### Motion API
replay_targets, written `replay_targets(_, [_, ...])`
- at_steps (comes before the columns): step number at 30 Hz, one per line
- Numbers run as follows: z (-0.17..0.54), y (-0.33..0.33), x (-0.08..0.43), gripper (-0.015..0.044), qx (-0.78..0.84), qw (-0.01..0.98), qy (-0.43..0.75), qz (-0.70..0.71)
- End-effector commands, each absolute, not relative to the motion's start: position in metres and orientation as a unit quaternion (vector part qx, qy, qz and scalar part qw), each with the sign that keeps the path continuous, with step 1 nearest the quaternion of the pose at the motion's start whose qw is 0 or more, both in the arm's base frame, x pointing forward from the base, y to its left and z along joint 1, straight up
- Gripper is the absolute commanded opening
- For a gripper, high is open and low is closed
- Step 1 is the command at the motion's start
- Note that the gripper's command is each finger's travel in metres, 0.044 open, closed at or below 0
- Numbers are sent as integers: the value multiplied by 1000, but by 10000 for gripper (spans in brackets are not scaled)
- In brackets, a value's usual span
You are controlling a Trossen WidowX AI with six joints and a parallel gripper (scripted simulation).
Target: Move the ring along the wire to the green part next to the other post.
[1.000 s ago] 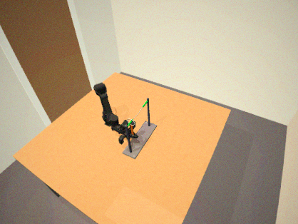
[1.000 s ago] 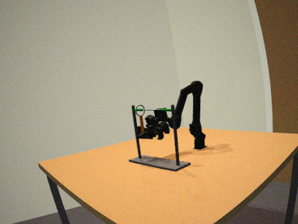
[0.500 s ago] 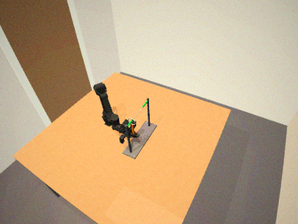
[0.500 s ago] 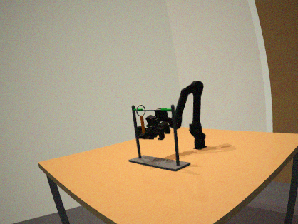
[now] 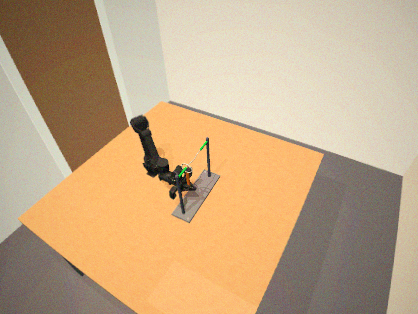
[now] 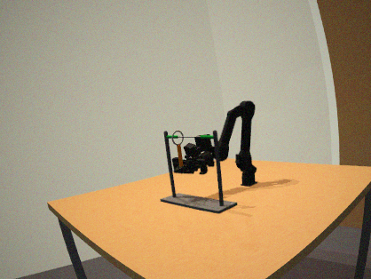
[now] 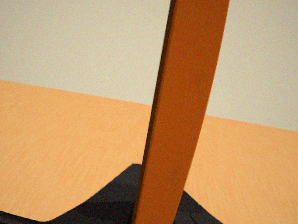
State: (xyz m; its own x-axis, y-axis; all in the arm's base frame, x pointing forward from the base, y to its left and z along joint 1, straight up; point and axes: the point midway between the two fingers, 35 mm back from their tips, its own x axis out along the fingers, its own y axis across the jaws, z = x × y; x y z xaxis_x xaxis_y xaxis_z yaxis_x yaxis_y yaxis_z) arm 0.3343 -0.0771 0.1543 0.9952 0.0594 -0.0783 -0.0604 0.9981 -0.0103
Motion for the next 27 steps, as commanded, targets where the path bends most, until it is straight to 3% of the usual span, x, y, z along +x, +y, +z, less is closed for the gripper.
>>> replay_targets(1, [157,-73,333,-150,-6,999,35,28])
replay_targets(27, [157,-45,332,-150,8,999,34,-14])
